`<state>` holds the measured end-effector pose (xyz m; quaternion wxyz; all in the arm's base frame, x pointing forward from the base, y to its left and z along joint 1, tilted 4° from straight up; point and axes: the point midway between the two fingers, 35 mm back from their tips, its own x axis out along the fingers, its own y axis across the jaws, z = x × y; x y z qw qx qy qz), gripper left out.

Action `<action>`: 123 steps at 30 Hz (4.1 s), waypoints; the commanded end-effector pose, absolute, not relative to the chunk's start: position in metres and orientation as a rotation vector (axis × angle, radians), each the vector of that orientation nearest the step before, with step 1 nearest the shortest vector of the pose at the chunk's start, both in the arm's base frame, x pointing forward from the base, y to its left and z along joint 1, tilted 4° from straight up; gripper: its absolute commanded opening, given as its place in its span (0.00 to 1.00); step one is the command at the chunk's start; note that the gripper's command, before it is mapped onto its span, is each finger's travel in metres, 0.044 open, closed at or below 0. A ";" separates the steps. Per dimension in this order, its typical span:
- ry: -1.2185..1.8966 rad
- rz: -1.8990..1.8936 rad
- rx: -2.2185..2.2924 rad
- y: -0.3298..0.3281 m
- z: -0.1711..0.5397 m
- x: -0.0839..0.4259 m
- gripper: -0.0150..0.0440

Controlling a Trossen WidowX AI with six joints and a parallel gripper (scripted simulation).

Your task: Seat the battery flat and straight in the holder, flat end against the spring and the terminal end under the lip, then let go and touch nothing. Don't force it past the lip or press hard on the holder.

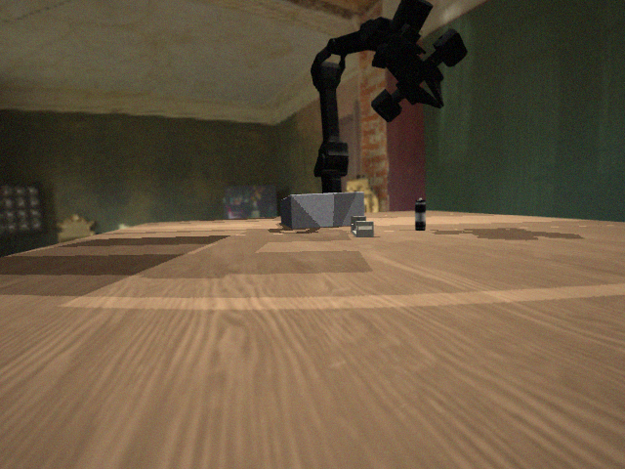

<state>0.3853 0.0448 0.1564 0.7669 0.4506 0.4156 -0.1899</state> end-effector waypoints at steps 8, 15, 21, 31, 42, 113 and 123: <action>1.194 -1.307 1.241 0.067 0.061 0.356 0.25; 1.194 -1.307 1.241 0.067 0.061 0.356 0.25; 1.194 -1.306 1.241 0.067 0.059 0.356 0.25; 1.194 -1.307 1.241 0.067 -0.020 0.352 0.25; 1.194 -1.307 1.241 0.068 -0.019 0.342 0.25; 1.358 -1.051 0.987 0.074 0.045 0.286 0.48; 1.604 -0.267 0.242 0.074 0.006 0.272 0.64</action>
